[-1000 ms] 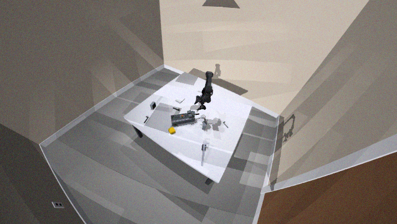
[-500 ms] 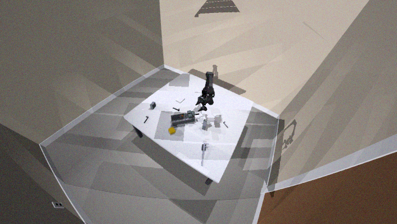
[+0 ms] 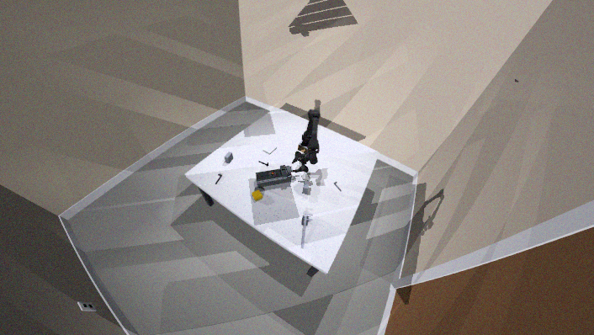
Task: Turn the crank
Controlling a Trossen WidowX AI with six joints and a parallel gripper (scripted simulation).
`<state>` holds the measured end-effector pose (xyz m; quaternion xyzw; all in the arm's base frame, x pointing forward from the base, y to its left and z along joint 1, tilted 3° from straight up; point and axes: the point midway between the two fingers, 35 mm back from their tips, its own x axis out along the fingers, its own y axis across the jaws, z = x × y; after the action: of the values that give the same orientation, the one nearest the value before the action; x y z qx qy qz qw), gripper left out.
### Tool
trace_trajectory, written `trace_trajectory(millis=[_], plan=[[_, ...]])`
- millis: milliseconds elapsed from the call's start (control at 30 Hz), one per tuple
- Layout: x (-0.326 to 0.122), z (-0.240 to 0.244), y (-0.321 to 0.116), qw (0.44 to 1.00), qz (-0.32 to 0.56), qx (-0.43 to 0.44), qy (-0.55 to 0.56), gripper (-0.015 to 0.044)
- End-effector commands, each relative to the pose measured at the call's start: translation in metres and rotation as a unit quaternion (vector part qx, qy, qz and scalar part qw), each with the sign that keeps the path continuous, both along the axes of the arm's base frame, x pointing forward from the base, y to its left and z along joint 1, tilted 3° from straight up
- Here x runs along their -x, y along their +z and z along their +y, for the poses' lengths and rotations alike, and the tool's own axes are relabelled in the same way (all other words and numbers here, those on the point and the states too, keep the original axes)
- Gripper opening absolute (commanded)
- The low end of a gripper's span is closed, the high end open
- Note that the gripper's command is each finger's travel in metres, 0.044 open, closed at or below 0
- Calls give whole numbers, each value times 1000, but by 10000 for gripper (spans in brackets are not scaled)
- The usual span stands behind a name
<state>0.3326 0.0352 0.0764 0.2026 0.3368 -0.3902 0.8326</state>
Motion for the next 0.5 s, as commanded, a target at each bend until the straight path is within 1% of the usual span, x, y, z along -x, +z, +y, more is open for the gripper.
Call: trace_trajectory(millis=[0,467], plan=[[-1,0,-5,1000,-5,-1,-2,440],[-3,2,-28,1000,-5,-1,-2,440]])
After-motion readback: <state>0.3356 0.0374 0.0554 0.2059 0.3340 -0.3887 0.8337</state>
